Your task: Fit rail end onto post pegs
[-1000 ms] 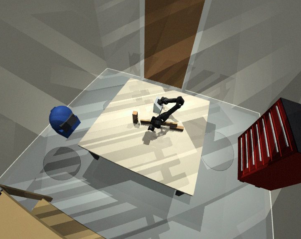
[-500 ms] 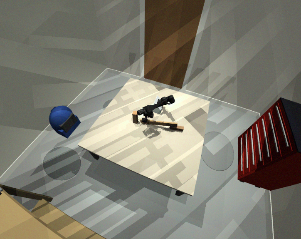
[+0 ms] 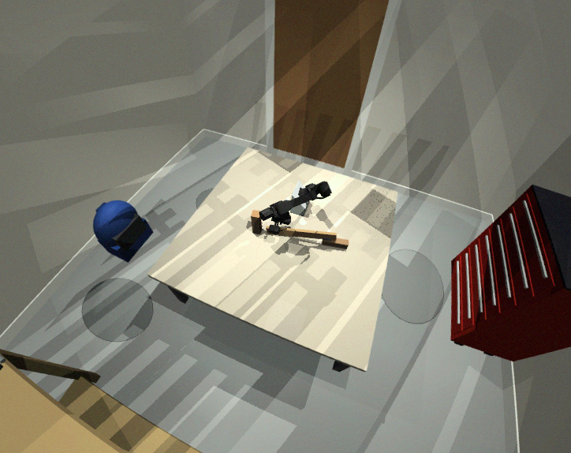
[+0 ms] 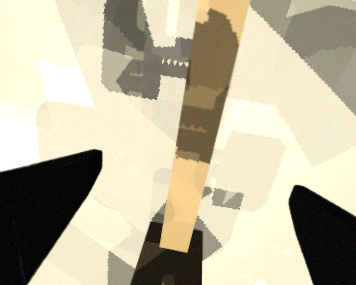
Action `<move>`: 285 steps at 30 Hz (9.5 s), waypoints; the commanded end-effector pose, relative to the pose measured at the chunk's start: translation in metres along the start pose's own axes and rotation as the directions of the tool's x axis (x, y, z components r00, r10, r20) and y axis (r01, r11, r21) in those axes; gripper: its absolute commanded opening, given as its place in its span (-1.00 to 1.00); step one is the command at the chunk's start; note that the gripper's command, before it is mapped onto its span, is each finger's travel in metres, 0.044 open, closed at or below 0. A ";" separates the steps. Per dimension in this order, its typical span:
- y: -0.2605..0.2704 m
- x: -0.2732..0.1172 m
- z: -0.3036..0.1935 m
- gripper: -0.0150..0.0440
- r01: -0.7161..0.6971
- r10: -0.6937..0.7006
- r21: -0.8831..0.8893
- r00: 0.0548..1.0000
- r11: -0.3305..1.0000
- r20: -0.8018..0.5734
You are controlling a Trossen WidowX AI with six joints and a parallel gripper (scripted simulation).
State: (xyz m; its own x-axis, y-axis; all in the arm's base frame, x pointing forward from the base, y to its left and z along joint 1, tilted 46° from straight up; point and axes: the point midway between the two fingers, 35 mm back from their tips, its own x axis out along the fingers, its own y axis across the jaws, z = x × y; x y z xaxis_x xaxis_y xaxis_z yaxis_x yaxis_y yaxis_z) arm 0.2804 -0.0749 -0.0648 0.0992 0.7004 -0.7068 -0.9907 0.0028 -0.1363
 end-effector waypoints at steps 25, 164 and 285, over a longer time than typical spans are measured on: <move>0.002 0.045 0.002 1.00 0.001 -0.001 0.010 1.000 1.000 0.008; -0.002 0.010 0.001 -0.49 0.001 -0.001 0.010 1.000 1.000 0.008; -0.002 0.011 -0.015 -0.49 0.001 -0.001 0.010 1.000 1.000 0.007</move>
State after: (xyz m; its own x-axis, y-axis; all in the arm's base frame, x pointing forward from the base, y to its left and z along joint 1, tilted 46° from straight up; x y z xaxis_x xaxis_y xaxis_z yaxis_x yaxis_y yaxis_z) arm 0.2817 -0.0723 -0.0832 0.0865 0.7120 -0.6969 -0.9928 0.0038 -0.1194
